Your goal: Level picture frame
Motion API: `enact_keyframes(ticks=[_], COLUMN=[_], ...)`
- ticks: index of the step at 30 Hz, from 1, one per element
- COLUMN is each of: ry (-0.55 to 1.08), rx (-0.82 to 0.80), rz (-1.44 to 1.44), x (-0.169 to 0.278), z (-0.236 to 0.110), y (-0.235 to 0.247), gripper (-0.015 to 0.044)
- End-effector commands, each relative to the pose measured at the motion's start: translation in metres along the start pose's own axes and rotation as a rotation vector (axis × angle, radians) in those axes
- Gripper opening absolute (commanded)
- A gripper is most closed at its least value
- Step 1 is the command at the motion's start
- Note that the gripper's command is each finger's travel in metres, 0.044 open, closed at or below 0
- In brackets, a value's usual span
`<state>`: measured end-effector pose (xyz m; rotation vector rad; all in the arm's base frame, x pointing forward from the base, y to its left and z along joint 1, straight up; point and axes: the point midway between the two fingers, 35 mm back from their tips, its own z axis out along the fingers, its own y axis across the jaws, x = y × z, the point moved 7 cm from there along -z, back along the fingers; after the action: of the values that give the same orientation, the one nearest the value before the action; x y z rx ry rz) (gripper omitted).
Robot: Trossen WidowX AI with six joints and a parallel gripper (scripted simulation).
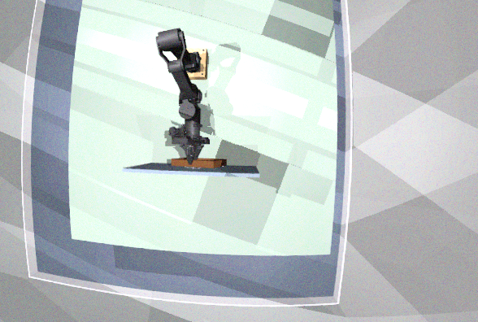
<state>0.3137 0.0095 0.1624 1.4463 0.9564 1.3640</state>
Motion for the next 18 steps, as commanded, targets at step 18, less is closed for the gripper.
enact_keyframes(ticks=[18], ry=[0.001], rx=[-0.009], rz=[0.006], x=[0.0001], z=[0.0003], y=[0.0089], gripper=[0.0000])
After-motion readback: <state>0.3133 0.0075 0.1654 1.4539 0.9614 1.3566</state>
